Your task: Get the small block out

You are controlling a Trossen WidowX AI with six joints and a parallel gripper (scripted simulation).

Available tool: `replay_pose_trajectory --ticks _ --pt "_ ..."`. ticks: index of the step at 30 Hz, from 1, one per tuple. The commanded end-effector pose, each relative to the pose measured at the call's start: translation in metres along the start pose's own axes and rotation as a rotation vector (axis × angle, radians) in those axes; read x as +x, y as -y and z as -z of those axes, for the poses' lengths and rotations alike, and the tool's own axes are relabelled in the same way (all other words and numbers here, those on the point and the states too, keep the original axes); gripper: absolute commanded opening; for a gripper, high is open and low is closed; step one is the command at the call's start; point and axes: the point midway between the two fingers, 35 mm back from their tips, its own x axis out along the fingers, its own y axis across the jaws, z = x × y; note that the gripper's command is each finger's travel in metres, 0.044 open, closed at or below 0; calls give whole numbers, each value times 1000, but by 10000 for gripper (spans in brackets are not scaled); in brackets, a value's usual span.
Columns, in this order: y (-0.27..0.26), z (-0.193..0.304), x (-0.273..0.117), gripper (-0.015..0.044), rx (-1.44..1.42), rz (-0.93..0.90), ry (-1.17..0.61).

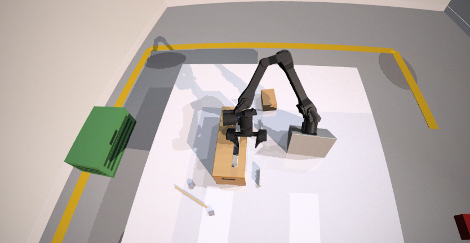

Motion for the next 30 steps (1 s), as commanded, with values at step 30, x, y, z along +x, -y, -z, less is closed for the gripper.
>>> replay_pose_trajectory --ticks 30 --pt "0 87 29 400 3 -4 -9"
